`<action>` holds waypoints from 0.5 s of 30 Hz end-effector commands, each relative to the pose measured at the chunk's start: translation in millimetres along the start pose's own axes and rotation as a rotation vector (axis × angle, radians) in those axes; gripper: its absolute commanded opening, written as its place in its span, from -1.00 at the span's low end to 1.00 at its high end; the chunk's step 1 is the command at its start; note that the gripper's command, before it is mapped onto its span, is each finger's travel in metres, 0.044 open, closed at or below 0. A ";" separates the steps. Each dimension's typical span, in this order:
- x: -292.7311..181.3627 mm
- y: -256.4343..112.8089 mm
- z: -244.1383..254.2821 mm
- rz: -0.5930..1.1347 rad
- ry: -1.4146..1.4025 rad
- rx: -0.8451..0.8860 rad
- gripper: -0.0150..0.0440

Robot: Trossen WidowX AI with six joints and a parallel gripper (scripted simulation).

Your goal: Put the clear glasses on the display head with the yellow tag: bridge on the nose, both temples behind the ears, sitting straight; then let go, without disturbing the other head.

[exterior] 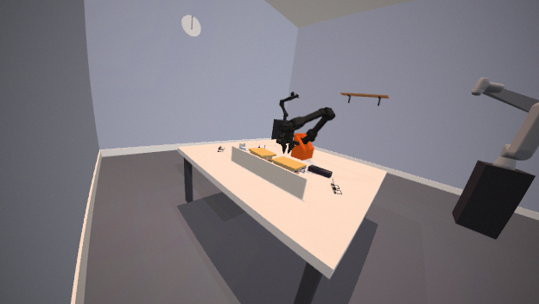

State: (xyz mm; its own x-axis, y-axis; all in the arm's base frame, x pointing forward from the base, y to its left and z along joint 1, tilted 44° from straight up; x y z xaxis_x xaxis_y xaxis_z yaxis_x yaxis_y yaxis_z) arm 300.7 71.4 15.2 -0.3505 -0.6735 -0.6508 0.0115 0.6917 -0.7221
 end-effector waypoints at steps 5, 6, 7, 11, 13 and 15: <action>25.0 4.4 -16.1 -0.022 0.148 -0.058 0.19; 25.0 4.4 -16.1 -0.022 0.148 -0.058 0.19; 25.0 4.4 -16.1 -0.022 0.148 -0.058 0.19; 24.6 4.4 -16.1 -0.022 0.148 -0.058 0.01; 24.6 4.4 -16.1 -0.022 0.148 -0.058 -0.08; 24.6 4.4 -16.1 -0.022 0.148 -0.058 -0.08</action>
State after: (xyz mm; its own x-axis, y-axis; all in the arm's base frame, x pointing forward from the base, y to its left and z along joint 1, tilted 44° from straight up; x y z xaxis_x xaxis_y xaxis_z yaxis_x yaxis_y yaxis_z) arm 279.4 62.4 1.2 -0.4752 -0.6444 -0.5991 -0.0431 0.6971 -0.7156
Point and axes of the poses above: the point midway between the two fingers, 35 mm back from their tips, its own y axis out along the fingers, its own z axis across the jaws, x = y × z, the point moved 1 cm from there along -y, back along the fingers, and after that the axes turned 12 degrees about y, right-handed, at the moved point
